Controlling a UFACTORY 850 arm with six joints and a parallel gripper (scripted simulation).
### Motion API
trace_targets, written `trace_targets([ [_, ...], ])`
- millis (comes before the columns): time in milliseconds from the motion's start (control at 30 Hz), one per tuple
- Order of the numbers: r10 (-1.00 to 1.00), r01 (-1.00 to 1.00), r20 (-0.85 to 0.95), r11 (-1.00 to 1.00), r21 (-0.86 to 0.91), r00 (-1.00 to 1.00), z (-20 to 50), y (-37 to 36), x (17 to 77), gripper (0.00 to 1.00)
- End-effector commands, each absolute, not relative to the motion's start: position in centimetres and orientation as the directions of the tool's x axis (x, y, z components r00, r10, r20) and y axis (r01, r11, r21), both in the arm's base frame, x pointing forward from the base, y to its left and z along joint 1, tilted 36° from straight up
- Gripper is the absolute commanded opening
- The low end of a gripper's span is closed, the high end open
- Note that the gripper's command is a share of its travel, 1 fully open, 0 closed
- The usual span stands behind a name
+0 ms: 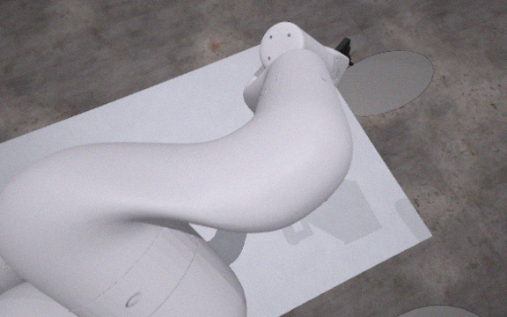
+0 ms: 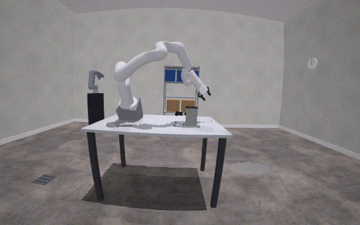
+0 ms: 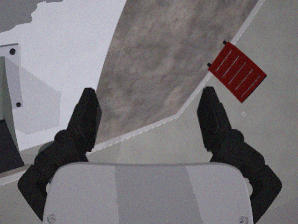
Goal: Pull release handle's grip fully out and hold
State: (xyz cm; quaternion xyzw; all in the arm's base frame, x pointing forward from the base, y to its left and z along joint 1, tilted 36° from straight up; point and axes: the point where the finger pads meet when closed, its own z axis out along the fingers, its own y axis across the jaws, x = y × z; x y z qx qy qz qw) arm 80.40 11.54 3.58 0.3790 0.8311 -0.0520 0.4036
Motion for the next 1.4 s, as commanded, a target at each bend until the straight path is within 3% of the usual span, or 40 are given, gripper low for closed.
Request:
trace_targets([
  [0,0.588,0.671,-0.711,0.708,0.221,-0.386,3.7,11.6,80.5,1.00],
  [833,0.611,0.699,-0.698,0.681,0.221,-0.375,3.9,10.8,79.5,1.00],
  [1100,0.671,0.771,-0.661,0.599,0.215,-0.337,4.6,8.8,76.6,1.00],
  [1367,0.789,0.905,-0.574,0.384,0.184,-0.218,6.3,4.8,69.0,1.00],
])
